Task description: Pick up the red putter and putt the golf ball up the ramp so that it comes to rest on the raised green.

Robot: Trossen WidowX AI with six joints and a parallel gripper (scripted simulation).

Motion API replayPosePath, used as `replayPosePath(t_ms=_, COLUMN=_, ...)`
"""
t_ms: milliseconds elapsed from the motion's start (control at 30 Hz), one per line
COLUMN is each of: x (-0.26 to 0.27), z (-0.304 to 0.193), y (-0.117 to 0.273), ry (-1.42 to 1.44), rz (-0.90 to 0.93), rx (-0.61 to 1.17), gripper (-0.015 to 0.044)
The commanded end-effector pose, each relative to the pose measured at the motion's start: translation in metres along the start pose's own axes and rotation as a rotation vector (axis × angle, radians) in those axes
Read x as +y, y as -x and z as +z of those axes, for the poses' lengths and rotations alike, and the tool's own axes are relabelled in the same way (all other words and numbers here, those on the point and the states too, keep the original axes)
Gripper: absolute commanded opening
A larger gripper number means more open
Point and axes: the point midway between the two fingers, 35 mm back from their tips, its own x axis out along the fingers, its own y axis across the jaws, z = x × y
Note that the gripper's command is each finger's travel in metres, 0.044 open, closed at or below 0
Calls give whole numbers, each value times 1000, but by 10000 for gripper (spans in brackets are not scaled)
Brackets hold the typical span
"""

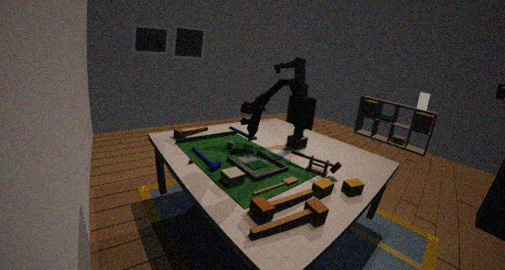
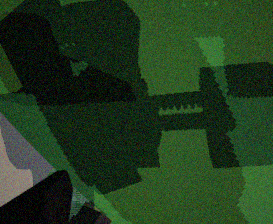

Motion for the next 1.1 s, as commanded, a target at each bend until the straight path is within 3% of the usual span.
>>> replayPosePath(t_ms=0, x=59, z=-43, y=4, ry=508, rz=56, rx=76, gripper=440)
replayPosePath(t_ms=400, x=134, z=-146, y=20, ry=1485, rz=207, rx=197, gripper=440)
replayPosePath(t_ms=833, x=163, z=-261, y=53, ry=2475, rz=466, rx=262, gripper=440)
replayPosePath(t_ms=1067, x=165, z=-267, y=54, ry=2503, rz=476, rx=263, gripper=440)
